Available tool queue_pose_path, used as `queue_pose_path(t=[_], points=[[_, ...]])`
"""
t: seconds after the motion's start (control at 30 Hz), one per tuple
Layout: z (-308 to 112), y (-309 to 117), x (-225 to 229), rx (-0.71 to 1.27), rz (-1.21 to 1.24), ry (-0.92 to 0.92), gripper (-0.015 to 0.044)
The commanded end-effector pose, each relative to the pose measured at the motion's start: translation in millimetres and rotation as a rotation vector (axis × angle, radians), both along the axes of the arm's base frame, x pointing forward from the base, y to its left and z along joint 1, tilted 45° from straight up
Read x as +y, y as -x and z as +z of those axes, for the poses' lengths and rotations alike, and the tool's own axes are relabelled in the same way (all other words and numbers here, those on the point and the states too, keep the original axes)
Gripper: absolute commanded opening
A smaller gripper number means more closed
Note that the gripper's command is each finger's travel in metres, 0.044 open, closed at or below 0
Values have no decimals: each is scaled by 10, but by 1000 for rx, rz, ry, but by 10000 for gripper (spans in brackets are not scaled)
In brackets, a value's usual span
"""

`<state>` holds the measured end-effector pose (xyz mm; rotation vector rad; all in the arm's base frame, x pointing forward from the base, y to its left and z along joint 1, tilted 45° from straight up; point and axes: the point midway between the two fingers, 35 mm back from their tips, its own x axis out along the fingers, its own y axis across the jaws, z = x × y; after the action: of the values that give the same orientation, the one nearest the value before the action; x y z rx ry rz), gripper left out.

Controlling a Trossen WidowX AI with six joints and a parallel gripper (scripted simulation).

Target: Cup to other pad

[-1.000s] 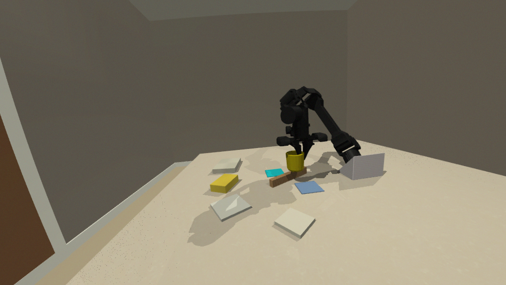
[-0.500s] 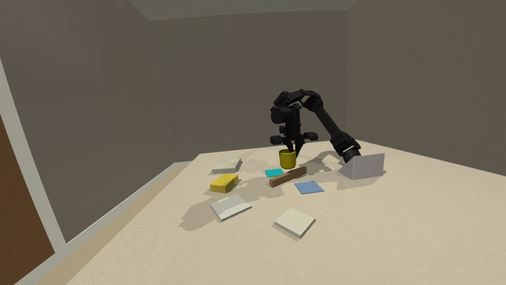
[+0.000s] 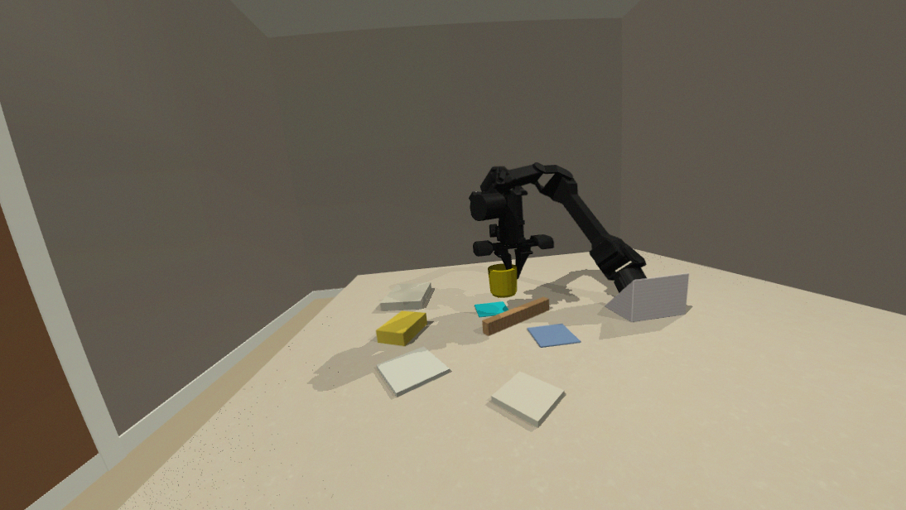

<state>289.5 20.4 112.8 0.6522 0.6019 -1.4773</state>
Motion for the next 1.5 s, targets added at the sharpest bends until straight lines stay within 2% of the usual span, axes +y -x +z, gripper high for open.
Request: queue_pose_path(t=[0.0,0.43,1.47], points=[[97,-66,-61,-8,5,1,0],[321,-210,-247,-9,5,3,0],[89,-231,-482,-10,5,3,0]])
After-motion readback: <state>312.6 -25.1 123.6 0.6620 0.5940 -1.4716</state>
